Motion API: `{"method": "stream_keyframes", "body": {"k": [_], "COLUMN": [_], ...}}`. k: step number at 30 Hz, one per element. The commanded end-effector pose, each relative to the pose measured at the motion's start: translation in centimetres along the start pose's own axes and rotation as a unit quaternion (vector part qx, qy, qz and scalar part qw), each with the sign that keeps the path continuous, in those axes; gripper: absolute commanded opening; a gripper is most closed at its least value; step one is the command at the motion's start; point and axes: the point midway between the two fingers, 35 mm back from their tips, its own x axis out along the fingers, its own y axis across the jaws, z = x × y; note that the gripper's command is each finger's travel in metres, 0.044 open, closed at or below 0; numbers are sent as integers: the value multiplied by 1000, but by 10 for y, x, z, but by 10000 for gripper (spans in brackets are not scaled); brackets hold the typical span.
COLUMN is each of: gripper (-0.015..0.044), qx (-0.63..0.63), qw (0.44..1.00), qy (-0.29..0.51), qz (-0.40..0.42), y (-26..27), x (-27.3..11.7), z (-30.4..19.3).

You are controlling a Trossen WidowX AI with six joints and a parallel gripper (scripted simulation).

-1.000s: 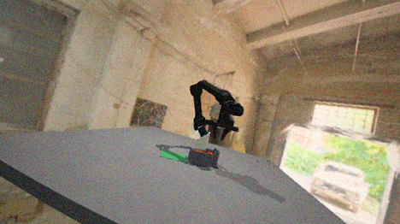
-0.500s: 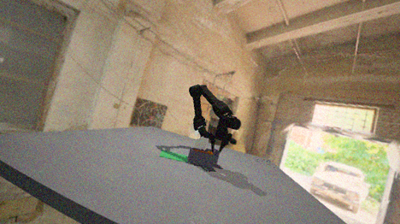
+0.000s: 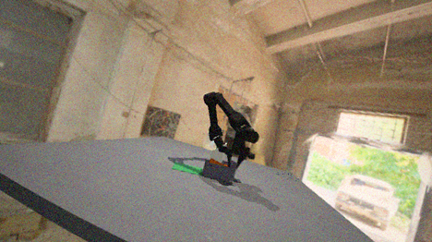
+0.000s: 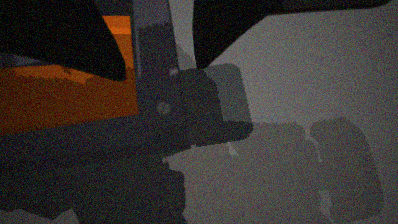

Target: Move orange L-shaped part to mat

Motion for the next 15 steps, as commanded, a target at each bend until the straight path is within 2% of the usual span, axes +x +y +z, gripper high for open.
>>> {"method": "stream_keyframes", "body": {"k": [1,15], "gripper": [180,180], "qx": [-4,-4], "qw": [1000,1000], "qy": [2,2], "qz": [-4,-4], "y": [-1,-1], "x": [9,20], "z": [-2,-2]}}
